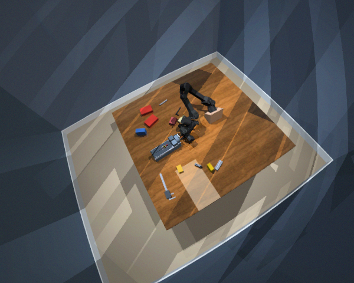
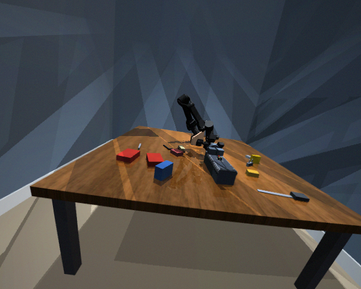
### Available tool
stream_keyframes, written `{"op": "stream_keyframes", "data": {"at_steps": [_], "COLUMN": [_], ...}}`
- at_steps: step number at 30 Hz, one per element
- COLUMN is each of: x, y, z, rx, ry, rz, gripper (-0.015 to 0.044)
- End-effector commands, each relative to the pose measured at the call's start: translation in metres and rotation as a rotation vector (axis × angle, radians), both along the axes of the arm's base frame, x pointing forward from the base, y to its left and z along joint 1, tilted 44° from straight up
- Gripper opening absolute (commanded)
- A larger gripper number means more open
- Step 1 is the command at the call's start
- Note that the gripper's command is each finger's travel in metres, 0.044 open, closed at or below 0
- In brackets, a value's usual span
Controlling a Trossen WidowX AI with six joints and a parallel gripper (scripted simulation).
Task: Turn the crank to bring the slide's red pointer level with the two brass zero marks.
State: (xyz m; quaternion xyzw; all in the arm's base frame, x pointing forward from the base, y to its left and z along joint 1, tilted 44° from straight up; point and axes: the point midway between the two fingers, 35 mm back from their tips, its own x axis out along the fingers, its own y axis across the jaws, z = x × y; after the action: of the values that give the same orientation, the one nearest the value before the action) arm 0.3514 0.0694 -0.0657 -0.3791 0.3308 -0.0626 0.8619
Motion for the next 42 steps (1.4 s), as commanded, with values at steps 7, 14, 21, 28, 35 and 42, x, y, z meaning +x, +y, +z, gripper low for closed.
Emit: {"op": "stream_keyframes", "data": {"at_steps": [7,14,21,28,35,42], "x": [-0.002,-0.003,-0.004,-0.004,-0.005,-0.006], "y": [0.009,0.013,0.016,0.019,0.023,0.027], "z": [-0.008,-0.009,-0.009,-0.009,-0.009,-0.008], "rx": [0.005,0.005,0.006,0.006,0.006,0.007], "ry": [0.015,0.015,0.015,0.015,0.015,0.015], "rz": [0.015,0.015,0.015,0.015,0.015,0.015], "gripper": [0.0,0.0,0.0,0.0,0.0,0.0]}}
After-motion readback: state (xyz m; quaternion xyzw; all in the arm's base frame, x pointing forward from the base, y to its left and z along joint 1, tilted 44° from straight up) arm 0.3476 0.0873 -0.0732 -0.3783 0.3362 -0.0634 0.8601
